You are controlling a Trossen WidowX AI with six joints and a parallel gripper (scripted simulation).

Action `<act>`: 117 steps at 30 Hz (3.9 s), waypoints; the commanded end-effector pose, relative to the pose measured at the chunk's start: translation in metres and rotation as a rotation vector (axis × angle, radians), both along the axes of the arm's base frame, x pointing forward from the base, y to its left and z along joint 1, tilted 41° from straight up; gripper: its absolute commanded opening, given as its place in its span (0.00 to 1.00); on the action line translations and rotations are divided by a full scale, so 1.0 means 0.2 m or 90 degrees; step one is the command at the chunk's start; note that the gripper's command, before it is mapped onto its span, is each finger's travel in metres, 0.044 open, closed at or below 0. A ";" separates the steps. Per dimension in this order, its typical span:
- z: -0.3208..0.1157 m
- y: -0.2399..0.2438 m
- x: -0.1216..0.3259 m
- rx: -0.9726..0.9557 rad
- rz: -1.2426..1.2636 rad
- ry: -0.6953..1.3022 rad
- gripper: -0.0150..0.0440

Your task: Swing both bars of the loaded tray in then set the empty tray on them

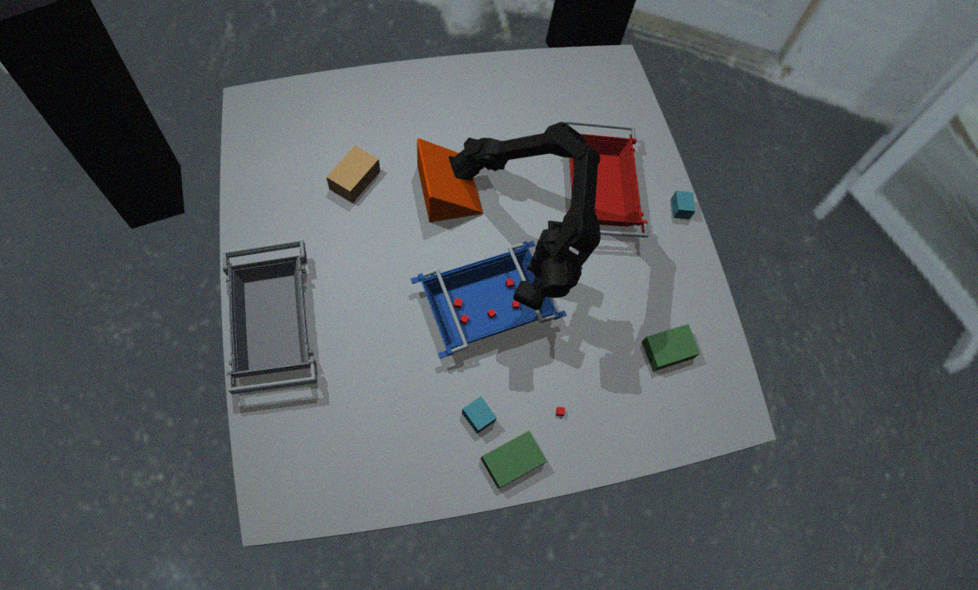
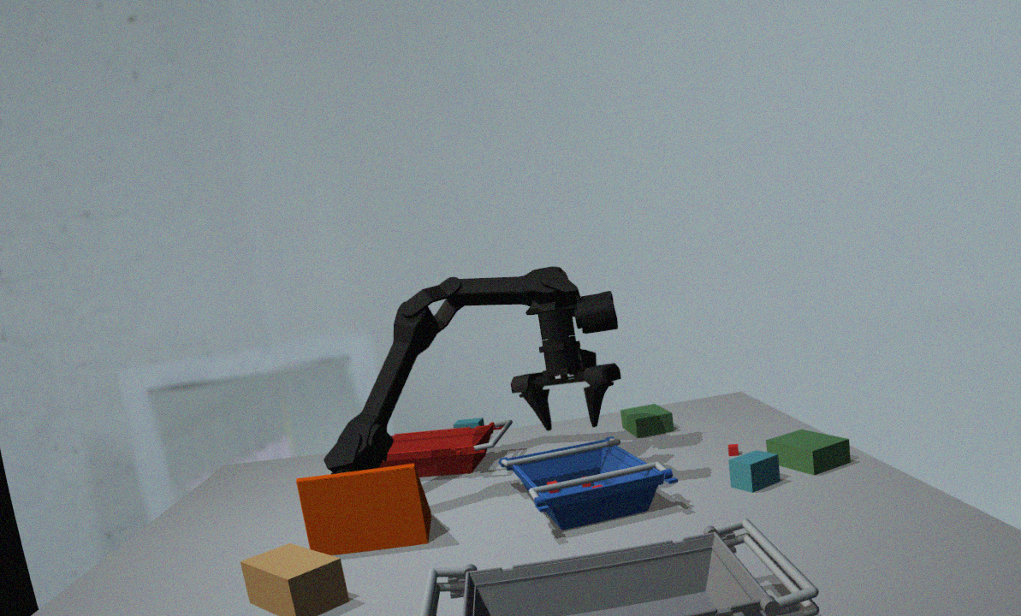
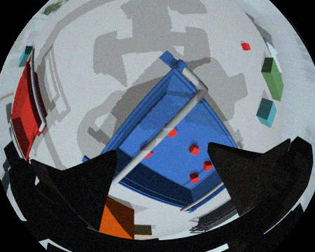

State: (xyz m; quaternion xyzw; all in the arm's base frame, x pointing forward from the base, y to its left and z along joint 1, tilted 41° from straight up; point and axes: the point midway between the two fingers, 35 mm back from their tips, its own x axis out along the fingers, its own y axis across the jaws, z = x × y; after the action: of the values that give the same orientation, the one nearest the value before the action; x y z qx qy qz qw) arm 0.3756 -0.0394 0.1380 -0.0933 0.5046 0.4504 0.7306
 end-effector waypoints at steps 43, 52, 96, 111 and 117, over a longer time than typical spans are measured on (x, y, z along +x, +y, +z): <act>0.51 0.98 -1.39 -0.058 0.981 -0.768 1.00; 0.41 1.07 -1.37 -0.059 0.984 -0.766 1.00; 0.27 1.19 -1.38 -0.057 0.981 -0.768 0.59; 0.27 1.19 -1.38 -0.057 0.981 -0.768 0.42; 0.27 1.19 -1.38 -0.057 0.981 -0.768 0.35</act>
State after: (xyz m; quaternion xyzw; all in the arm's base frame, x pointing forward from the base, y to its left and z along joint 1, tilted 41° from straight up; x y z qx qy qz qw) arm 0.0996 0.1994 0.1960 -0.6383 -0.1427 0.6597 0.3701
